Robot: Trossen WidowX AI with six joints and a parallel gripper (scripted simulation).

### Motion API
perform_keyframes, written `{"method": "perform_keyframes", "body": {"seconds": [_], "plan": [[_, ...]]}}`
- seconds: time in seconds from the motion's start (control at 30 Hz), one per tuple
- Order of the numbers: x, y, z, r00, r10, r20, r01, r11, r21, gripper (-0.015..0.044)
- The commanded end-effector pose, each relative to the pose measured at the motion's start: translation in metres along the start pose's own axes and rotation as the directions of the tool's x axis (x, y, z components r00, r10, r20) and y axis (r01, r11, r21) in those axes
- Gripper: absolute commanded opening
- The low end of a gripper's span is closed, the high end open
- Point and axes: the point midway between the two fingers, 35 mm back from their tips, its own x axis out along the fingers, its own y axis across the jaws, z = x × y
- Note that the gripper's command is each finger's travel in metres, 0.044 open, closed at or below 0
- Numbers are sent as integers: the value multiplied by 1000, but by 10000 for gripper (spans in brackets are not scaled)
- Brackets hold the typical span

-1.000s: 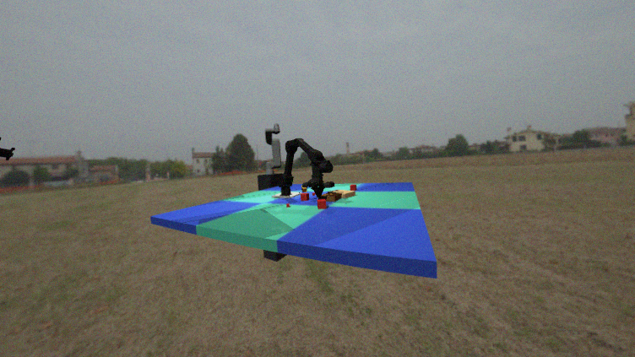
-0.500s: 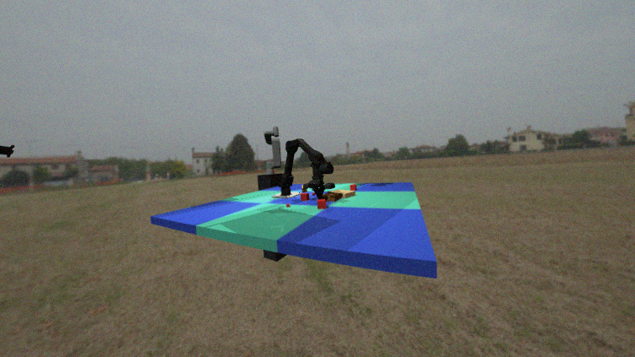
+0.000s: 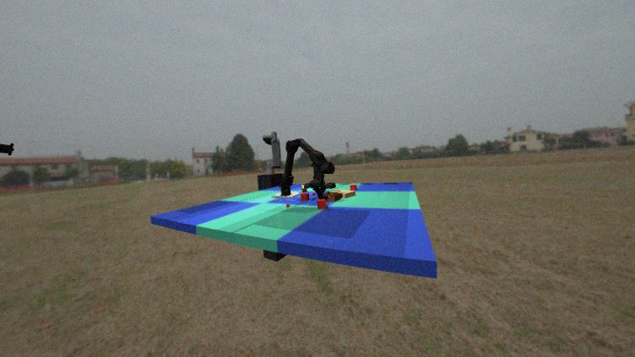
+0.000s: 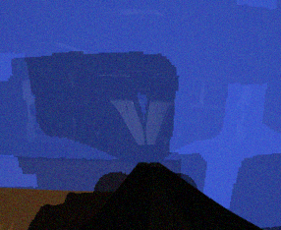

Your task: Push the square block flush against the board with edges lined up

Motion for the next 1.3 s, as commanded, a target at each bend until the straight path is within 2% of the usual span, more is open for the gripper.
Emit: {"method": "perform_keyframes", "body": {"seconds": [0.0,1.27], "plan": [[1,-1,-4,1000,-2,-4,2,1000,0,0],[1,2,-30,1000,-2,-6,2,1000,0,0]]}}
